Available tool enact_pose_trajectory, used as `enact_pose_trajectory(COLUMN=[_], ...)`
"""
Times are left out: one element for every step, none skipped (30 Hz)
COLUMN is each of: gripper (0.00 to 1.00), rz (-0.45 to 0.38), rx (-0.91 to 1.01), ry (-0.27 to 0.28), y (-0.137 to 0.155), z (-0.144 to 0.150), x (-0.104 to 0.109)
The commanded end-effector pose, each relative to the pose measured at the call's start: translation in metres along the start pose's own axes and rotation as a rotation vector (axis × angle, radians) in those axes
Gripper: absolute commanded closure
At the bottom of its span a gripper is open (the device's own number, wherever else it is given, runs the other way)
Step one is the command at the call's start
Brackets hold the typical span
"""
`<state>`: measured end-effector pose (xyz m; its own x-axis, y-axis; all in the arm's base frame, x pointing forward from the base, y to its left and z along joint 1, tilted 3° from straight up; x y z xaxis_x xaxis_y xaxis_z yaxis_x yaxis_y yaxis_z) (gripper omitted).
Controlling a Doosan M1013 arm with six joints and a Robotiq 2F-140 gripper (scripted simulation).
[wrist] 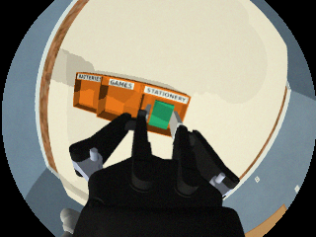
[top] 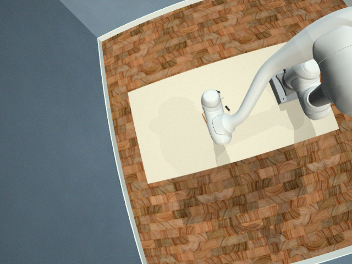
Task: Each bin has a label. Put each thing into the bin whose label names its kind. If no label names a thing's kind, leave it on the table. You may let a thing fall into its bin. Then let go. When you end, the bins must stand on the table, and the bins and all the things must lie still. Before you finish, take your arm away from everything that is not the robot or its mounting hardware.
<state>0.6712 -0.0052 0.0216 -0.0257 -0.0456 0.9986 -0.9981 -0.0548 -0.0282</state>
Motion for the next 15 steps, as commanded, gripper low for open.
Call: enact_pose_trajectory(gripper=[0.72, 0.72, 0.72, 0.72, 0.72, 0.72, 0.72, 0.72, 0.72, 0.72, 0.72, 0.72, 0.72, 0.72, 0.72], rz=[0.000, 0.000, 0.000, 0.000, 0.000, 0.000, 0.000, 0.000, 0.000, 0.000, 0.000, 0.000, 0.000, 0.000, 0.000], rx=[0.000, 0.000, 0.000, 0.000, 0.000, 0.000, 0.000, 0.000, 0.000, 0.000, 0.000, 0.000, 0.000, 0.000, 0.000], ry=[0.000, 0.000, 0.000, 0.000, 0.000, 0.000, 0.000, 0.000, 0.000, 0.000, 0.000, 0.000, 0.000, 0.000, 0.000], y=[0.000, 0.000, 0.000, 0.000, 0.000, 0.000, 0.000, 0.000, 0.000, 0.000, 0.000, 0.000, 0.000, 0.000, 0.000], z=[0.000, 0.000, 0.000, 0.000, 0.000, 0.000, 0.000, 0.000, 0.000, 0.000, 0.000, 0.000, 0.000, 0.000, 0.000], x=[0.004, 0.004, 0.004, 0.005, 0.006, 0.008, 0.009, 0.010, 0.012, 0.013, 0.014, 0.016, 0.017, 0.018, 0.020])
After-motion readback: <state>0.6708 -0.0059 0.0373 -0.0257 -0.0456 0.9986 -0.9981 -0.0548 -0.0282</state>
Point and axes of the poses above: the point where the finger pads meet when closed, its own x axis back along the fingers, its own z axis across the jaws, y = z × x, the point moved 1 cm from there along x, back along the fingers, and after that the axes turned 1 degree about -x, right-handed, at the moved point
